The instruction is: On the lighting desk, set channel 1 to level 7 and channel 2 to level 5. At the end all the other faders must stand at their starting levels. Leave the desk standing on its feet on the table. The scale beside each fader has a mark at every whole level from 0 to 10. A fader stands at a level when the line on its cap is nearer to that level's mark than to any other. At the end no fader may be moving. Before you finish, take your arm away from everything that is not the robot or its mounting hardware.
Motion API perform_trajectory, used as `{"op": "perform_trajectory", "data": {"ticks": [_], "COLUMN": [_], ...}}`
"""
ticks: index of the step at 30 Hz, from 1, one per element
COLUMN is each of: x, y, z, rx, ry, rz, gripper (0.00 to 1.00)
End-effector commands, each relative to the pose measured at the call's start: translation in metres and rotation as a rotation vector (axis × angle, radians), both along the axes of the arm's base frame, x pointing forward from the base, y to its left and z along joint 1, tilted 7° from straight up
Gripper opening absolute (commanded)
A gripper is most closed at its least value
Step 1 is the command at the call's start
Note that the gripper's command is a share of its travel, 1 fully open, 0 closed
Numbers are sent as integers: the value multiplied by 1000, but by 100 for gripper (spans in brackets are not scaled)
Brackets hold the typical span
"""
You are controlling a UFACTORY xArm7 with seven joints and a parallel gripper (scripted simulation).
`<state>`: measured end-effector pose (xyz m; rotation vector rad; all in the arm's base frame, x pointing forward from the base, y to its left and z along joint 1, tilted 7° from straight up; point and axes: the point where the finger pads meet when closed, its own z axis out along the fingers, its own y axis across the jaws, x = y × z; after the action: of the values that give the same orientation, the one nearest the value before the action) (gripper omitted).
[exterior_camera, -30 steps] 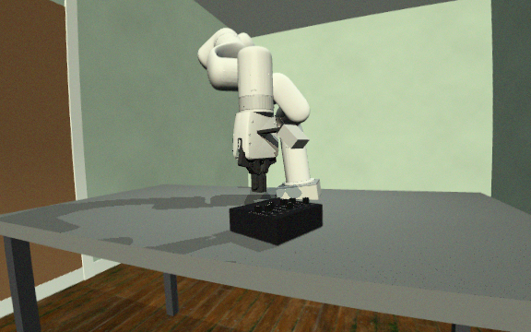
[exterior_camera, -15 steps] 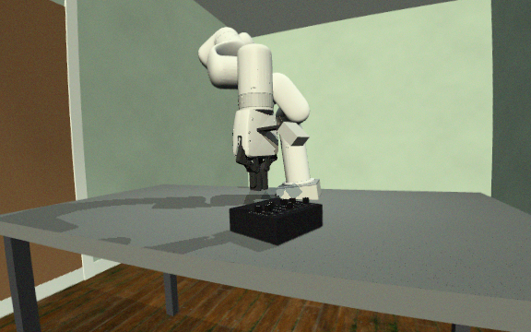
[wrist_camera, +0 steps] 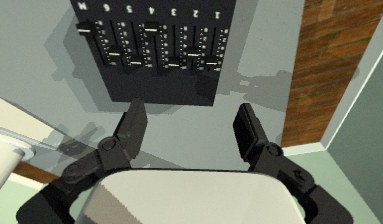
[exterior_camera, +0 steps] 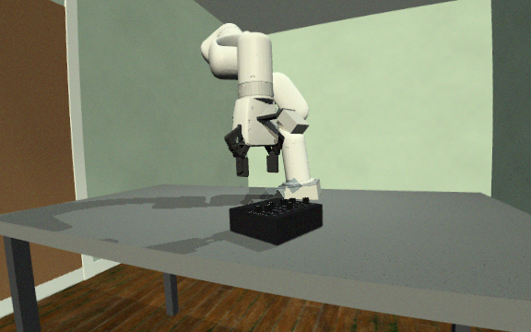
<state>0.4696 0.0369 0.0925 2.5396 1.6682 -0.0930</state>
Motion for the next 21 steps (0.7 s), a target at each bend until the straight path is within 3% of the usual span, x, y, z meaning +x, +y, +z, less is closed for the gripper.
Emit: {"op": "perform_trajectory", "data": {"ticks": [1,10,21], "x": [1,1,1], "y": [3,7,7], "z": [23,55,58], "rx": [1,1,1], "ry": [-5,-5,-5], "rz": [1,1,1], "gripper": [100,100,100]}}
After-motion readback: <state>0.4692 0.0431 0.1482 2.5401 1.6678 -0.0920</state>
